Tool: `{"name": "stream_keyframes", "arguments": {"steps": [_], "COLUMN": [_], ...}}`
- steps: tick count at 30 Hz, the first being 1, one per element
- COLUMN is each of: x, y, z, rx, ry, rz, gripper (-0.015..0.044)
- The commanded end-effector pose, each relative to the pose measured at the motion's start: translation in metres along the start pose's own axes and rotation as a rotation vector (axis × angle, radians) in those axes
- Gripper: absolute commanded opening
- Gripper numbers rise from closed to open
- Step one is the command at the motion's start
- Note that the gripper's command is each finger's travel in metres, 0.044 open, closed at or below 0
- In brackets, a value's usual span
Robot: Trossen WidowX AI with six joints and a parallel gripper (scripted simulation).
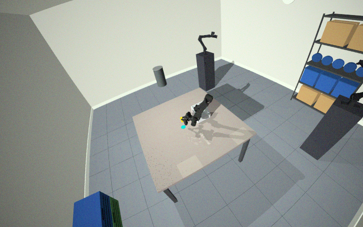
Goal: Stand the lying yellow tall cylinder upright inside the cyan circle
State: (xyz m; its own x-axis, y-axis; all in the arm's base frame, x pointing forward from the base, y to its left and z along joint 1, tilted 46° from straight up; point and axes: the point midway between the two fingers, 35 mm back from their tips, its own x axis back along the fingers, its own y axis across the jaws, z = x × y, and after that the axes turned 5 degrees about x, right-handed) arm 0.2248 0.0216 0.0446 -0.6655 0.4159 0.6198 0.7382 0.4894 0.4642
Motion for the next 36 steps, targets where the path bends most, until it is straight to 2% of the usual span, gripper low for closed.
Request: {"name": "stream_keyframes", "arguments": {"steps": [1, 36], "x": [0.0, -0.013], "y": [0.0, 0.009], "z": [-0.001, 0.068], "rx": [-0.006, -0.006], "ry": [-0.008, -0.002], "rz": [-0.001, 0.005], "gripper": [0.0105, 0.0105]}}
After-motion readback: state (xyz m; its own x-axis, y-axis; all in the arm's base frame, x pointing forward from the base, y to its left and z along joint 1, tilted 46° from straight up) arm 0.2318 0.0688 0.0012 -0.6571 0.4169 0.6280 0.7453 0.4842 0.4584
